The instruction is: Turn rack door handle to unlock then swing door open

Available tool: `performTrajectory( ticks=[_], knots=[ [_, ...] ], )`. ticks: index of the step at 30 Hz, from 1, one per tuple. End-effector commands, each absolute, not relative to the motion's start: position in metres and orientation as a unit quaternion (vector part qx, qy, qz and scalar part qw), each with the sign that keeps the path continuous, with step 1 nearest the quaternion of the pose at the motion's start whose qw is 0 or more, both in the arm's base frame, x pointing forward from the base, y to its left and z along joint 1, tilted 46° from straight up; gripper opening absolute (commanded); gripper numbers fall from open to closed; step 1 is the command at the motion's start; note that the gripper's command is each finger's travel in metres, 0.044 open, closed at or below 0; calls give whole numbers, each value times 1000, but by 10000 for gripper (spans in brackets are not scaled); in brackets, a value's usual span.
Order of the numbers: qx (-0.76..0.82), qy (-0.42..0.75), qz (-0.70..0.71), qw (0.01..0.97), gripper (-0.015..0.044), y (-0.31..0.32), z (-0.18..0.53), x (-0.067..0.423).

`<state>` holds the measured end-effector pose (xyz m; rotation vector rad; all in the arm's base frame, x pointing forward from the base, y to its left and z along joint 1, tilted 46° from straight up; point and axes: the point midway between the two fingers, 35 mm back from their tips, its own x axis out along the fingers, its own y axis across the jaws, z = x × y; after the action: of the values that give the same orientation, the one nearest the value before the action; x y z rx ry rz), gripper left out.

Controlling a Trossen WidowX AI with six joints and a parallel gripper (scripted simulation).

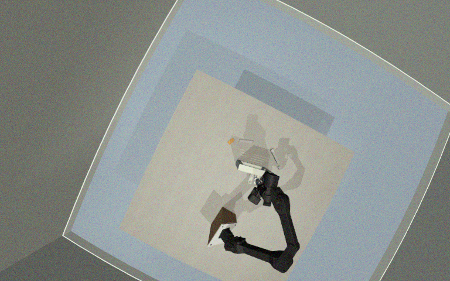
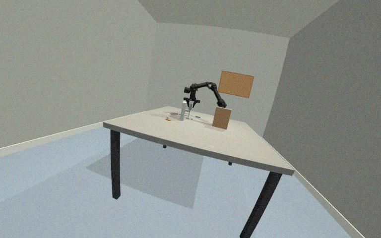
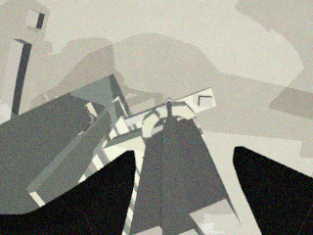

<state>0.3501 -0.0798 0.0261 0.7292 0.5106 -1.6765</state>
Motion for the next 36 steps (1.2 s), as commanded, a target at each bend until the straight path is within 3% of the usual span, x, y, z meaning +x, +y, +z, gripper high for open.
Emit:
performTrajectory(
  ticks=[1,19,36],
  knots=[
    [287,251,-703,600,284,-80,25,353],
    [1,530,-526,665,284,-80,25,354],
    [-271,698,-264,607,284,-80,25,354]
  ],
)
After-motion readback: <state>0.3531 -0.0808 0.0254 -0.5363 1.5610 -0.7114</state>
